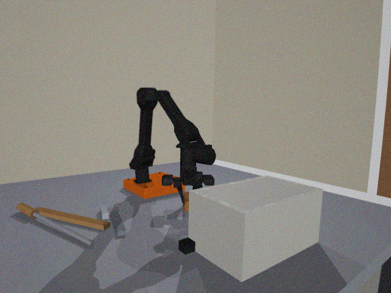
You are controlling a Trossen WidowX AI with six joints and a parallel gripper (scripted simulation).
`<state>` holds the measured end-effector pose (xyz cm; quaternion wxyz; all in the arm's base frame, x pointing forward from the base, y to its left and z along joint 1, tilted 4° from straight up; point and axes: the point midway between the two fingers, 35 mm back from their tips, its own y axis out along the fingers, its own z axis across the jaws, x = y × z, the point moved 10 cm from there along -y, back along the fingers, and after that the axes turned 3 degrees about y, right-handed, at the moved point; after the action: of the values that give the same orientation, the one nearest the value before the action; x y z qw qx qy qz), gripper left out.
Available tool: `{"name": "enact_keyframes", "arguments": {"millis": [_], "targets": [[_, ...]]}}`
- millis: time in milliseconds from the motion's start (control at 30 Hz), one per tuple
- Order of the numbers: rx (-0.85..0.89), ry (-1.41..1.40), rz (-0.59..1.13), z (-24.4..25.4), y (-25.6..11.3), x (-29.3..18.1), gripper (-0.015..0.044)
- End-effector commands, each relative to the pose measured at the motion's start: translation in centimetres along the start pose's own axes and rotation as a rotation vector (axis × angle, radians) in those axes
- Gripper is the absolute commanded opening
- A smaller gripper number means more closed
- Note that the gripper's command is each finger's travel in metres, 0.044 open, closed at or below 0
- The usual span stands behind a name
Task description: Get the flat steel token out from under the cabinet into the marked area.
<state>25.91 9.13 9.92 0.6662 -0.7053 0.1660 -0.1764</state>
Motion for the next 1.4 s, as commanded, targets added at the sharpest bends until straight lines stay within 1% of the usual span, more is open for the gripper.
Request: {"name": "enact_keyframes", "arguments": {"millis": [0, 1367], "targets": [[0.000, 0.001, -0.003, -0.4, 0.0, 0.3, 0.0000], [-0.003, 0.001, -0.005, -4.3, 0.0, 2.6, 0.0000]]}}
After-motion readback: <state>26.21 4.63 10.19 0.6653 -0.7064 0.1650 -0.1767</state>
